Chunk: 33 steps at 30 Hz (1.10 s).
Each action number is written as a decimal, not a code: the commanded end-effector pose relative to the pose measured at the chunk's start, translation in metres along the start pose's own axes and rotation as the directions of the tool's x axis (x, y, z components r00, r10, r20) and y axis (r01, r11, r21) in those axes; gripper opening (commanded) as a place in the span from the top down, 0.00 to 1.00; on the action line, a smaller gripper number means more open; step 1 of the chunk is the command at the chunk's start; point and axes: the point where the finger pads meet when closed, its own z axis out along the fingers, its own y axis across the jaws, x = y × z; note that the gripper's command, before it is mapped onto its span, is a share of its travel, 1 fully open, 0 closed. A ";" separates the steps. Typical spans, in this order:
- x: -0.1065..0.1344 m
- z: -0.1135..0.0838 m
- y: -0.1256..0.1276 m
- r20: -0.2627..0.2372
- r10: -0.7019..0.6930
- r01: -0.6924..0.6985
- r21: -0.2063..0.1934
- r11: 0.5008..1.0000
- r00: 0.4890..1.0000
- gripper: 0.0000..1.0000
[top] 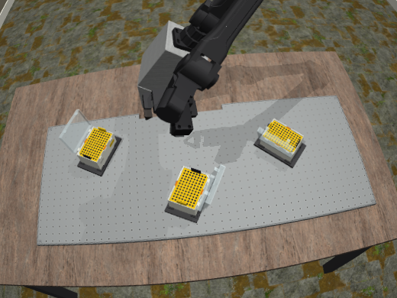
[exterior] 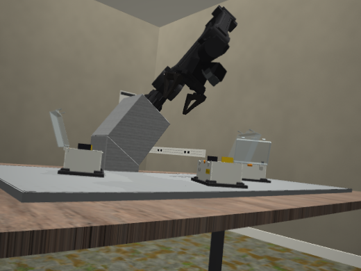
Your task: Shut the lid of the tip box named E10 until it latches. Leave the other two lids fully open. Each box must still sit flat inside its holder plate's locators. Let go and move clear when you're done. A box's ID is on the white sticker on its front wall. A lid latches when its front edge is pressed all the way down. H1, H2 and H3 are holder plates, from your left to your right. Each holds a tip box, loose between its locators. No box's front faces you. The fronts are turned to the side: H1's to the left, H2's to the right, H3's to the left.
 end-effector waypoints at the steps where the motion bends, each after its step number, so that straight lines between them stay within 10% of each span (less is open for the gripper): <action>1: -0.002 -0.002 -0.002 0.006 0.001 -0.001 0.003 1.000 1.000 0.00; 19: -0.054 -0.045 0.056 0.001 -0.439 0.433 0.164 0.886 0.898 0.00; 33: -0.080 -0.076 0.120 -0.042 -0.695 0.681 0.255 0.687 0.717 0.00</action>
